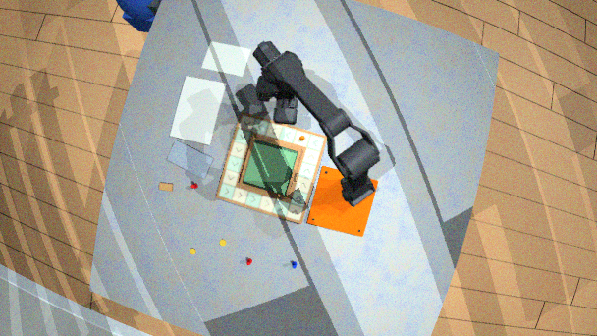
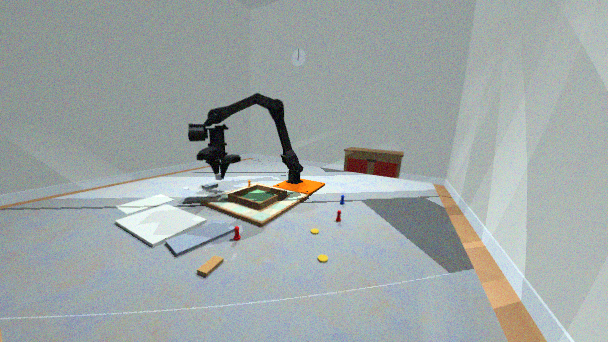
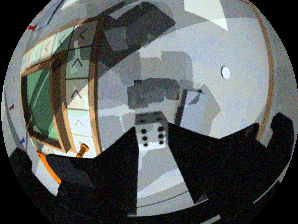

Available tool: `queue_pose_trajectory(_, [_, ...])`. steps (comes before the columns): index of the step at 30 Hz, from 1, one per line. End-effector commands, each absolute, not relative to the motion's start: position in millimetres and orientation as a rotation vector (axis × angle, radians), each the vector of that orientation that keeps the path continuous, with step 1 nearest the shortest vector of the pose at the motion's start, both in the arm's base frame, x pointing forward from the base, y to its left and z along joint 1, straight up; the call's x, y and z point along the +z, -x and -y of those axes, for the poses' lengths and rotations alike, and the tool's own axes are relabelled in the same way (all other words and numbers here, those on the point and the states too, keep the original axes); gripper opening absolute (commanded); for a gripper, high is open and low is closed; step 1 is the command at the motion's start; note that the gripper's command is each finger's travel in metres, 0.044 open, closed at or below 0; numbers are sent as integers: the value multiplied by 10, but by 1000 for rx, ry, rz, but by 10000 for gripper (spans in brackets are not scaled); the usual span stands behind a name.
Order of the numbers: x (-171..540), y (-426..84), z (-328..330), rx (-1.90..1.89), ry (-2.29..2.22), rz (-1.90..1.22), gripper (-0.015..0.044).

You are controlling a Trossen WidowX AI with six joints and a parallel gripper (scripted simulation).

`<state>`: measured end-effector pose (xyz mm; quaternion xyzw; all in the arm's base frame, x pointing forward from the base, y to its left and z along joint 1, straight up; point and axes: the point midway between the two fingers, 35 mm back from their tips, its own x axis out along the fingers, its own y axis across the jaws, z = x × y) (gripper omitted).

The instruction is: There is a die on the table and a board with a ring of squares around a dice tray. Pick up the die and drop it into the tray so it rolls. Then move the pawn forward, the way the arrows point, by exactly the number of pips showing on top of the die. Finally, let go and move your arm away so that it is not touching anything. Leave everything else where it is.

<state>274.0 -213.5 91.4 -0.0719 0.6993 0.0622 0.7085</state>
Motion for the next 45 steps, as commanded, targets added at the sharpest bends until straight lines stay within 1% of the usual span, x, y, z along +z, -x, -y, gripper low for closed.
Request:
queue_pose_trajectory(1, [1142, -2738, 2138, 132, 164, -1541, 0])
queue_pose_trajectory(9, [1603, -2657, 2097, 133, 164, -1541, 0])
queue_pose_trajectory(14, [1635, -2663, 2055, 131, 161, -1541, 0])
queue_pose_trajectory(29, [1490, -2884, 1230, 87, 105, -1541, 0])
queue_pose_trajectory(45, [1309, -2846, 368, 41, 44, -1542, 0])
